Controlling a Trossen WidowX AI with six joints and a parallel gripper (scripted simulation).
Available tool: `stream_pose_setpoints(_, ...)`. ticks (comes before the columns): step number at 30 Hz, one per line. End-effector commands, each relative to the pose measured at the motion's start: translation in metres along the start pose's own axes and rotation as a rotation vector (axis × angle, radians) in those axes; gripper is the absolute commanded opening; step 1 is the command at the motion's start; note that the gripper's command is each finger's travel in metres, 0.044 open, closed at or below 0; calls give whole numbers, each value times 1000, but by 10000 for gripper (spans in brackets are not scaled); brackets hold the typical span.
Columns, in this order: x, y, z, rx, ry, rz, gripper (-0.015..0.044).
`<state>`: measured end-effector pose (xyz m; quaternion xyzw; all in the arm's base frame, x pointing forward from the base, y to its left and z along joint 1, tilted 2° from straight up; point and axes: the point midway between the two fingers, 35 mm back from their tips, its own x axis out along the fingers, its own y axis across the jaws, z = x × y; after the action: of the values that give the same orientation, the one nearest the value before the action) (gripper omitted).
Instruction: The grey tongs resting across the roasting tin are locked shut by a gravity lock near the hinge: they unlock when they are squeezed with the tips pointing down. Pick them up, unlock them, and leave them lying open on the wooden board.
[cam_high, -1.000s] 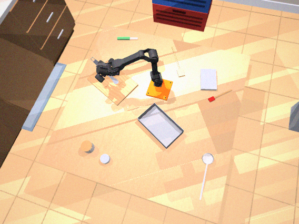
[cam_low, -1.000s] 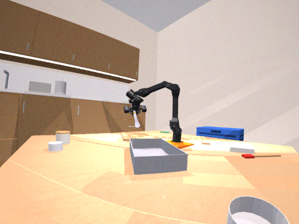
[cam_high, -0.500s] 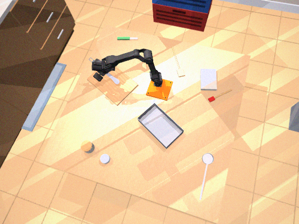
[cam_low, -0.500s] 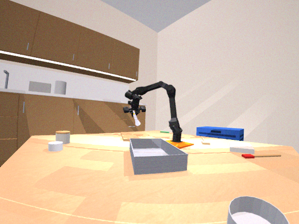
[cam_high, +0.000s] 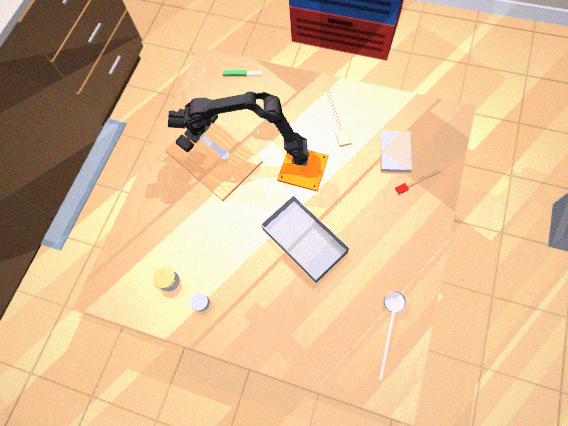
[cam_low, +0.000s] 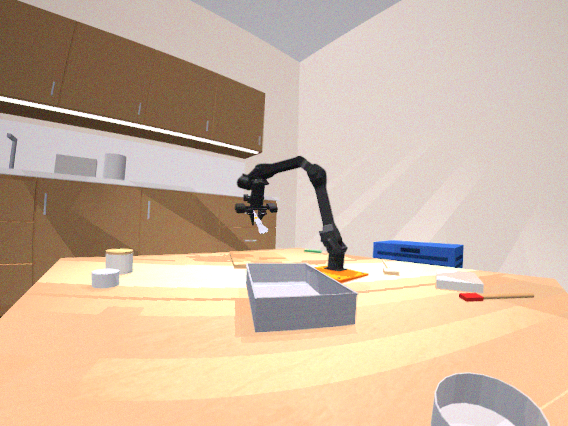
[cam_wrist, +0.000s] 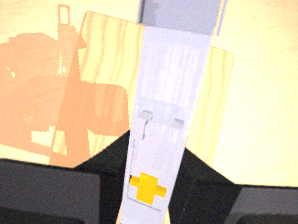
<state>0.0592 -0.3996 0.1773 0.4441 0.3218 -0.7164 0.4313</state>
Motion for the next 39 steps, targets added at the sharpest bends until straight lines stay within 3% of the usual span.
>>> stream_pose_setpoints(1,0,-1,0,19,72,7,-150)
stream_pose_setpoints(20,-5,-14,-10,113,387,30,-150)
stream_pose_setpoints(39,6,-12,-13,116,398,32,-150)
